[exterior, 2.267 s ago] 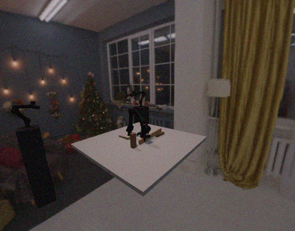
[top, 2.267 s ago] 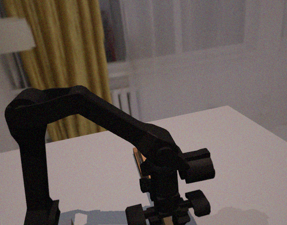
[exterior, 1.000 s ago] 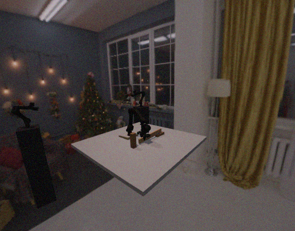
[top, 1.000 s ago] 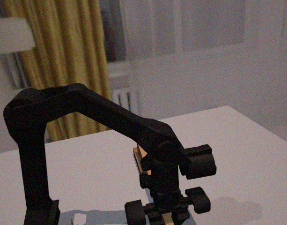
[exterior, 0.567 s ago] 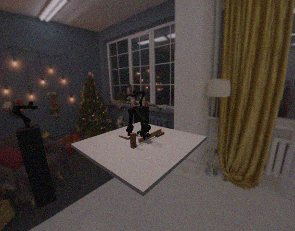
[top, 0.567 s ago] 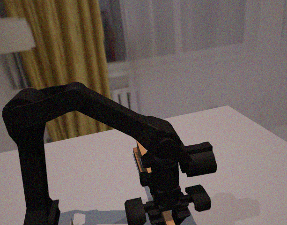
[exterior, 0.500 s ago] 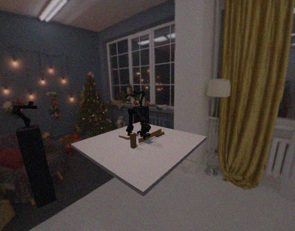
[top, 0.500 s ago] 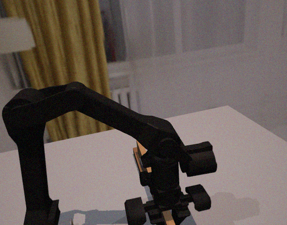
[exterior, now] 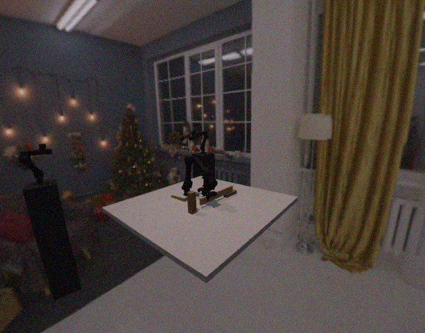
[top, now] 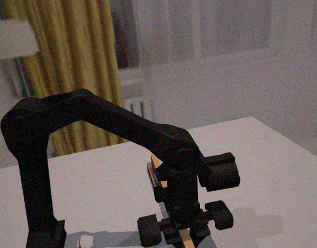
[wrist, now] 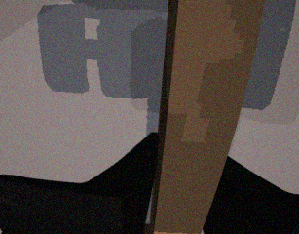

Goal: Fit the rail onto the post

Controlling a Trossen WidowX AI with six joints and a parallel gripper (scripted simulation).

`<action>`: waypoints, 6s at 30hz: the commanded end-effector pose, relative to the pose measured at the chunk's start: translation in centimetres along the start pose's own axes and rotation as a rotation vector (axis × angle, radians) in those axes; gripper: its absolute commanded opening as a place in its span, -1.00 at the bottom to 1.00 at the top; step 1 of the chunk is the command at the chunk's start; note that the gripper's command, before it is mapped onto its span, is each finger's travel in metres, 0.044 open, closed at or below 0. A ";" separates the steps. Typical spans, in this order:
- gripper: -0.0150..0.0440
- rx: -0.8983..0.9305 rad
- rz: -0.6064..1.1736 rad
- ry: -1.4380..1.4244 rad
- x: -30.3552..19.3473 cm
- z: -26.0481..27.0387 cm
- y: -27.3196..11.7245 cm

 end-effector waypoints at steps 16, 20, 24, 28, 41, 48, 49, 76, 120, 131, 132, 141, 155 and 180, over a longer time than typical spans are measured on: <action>-0.49 -0.022 0.002 -0.002 0.0 -0.3 -0.5; -0.49 -0.022 0.002 -0.002 0.0 -0.3 -0.3; -0.49 -0.022 0.002 -0.002 0.0 -0.2 -0.1; -0.49 -0.022 0.002 -0.002 0.0 -0.1 -0.2; -0.49 -0.022 0.002 -0.002 0.1 0.0 -0.5; -0.49 -0.022 0.002 -0.002 0.1 0.1 -0.3; -0.49 -0.022 0.002 -0.002 0.1 0.1 -0.3; -0.49 -0.022 0.002 -0.002 0.1 0.1 -0.4; -0.49 -0.021 0.002 -0.002 -0.2 0.1 -0.3; -0.49 -0.021 0.002 -0.002 -0.5 0.3 -0.3; -0.49 -0.021 0.002 -0.002 -0.6 0.3 -0.3; -0.49 -0.021 0.003 -0.002 -0.9 0.3 -0.4; -0.49 -0.021 0.003 -0.002 -1.3 0.4 -0.4; -0.49 -0.021 0.004 -0.002 -2.1 0.4 -0.4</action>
Point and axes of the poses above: the point midway between the two fingers, 35 mm back from their tips, its own y axis out along the fingers, its own z axis across the jaws, x = y × z, the point moved 3 cm from there along -y, back along the fingers, and after that the axes turned 15 degrees about -y, right-handed, at the moved point
